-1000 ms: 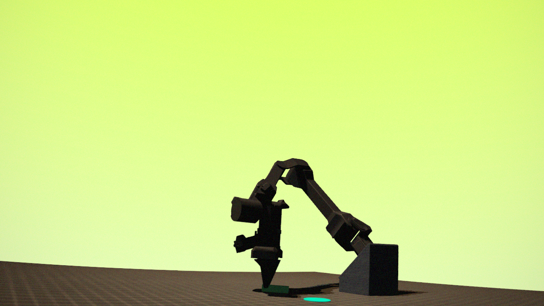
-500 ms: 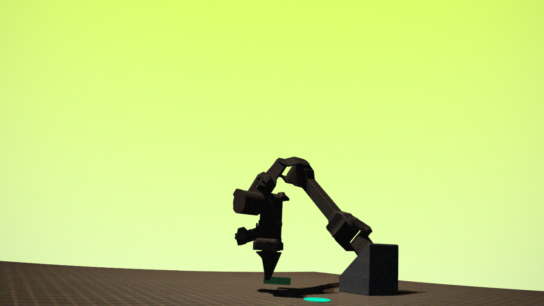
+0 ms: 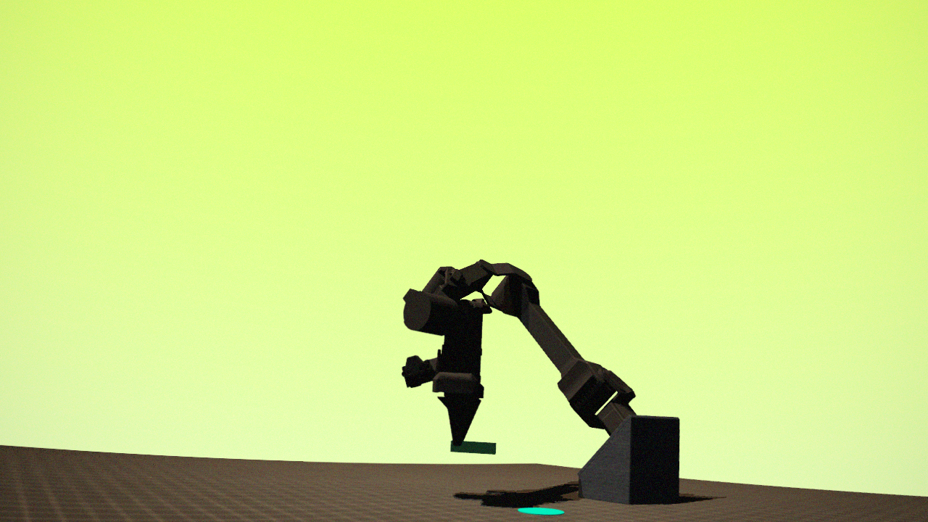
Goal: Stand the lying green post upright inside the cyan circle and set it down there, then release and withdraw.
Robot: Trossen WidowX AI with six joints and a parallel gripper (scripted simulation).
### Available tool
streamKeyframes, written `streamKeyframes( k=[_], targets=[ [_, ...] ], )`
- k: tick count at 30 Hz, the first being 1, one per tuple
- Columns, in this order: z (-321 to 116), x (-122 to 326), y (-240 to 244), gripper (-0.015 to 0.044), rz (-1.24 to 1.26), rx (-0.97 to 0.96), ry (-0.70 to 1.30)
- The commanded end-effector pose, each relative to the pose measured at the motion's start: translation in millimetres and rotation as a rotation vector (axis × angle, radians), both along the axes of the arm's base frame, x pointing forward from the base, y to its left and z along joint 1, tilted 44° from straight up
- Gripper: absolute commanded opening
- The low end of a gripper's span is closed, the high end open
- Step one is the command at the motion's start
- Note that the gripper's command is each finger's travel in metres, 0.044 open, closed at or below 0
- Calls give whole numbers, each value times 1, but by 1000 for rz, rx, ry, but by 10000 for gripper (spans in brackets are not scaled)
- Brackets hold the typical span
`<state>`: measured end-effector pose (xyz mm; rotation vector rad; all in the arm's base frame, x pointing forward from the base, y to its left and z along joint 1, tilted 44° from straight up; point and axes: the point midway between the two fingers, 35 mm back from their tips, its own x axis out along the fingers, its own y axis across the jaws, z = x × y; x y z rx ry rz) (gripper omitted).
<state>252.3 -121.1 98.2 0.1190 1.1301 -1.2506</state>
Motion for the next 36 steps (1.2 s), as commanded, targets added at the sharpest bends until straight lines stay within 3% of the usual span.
streamKeyframes(
  k=[1, 17, 36],
  targets=[
    [13, 3, 11, 23, -2, 3, -10],
    [38, 1, 34, 23, 11, -1, 5],
    [12, 13, 70, 23, 409, 75, 367]
  ],
)
